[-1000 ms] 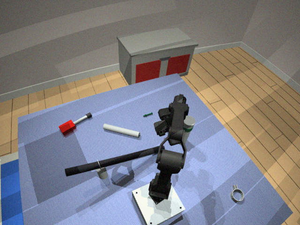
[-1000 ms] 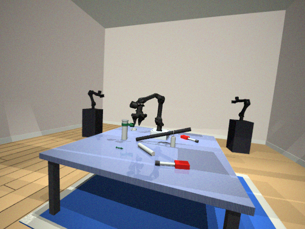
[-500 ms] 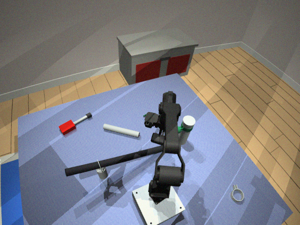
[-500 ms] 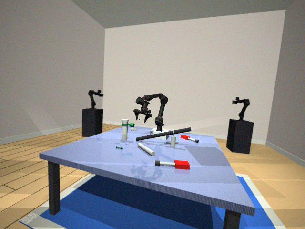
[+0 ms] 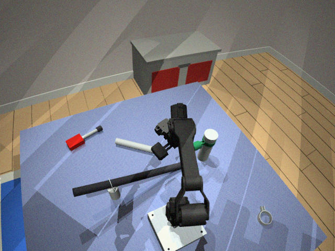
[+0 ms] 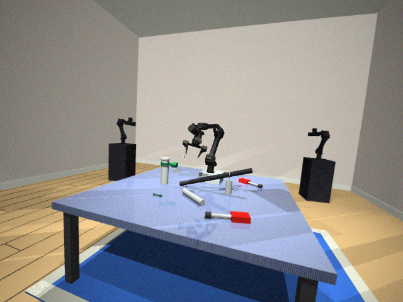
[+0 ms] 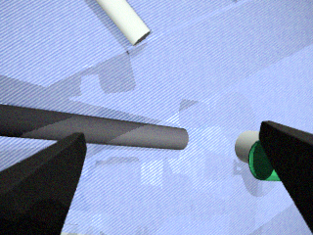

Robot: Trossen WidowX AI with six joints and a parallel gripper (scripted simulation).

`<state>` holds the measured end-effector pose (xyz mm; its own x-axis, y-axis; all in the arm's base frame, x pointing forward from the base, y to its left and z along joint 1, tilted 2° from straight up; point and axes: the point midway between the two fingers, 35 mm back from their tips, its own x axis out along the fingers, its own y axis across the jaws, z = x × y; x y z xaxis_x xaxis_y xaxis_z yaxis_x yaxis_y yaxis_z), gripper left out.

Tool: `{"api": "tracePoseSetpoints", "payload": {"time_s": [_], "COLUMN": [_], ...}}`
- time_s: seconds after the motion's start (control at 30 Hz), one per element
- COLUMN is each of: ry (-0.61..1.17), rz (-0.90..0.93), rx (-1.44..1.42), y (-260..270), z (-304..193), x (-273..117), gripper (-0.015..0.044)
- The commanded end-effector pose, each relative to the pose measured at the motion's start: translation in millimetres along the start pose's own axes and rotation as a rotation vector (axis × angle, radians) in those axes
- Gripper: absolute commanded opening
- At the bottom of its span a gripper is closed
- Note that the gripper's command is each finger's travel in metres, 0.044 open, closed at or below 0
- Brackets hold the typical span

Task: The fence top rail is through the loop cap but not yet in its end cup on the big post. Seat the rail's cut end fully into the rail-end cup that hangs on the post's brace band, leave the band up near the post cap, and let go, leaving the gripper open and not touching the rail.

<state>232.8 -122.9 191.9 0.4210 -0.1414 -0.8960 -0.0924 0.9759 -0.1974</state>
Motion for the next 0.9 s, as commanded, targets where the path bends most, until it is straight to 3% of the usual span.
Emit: {"api": "tracePoseSetpoints", "payload": {"time_s": [0.0,0.57,0.7,0.87], "ry": [-0.064,-0.060,0.001,0.108], "rz": [-0.022,-0.021,-0.001,0.079], "rx": [0.519,0.502,0.280,-0.194], "y": [29.4,29.5,31.4,36.6], "z": [-3.2,-3.3,-4.5,-9.3], "x": [-25.4,-24.4,-10.2,18.6], "gripper": [0.0440,0.0440,0.0440,0.0440]}}
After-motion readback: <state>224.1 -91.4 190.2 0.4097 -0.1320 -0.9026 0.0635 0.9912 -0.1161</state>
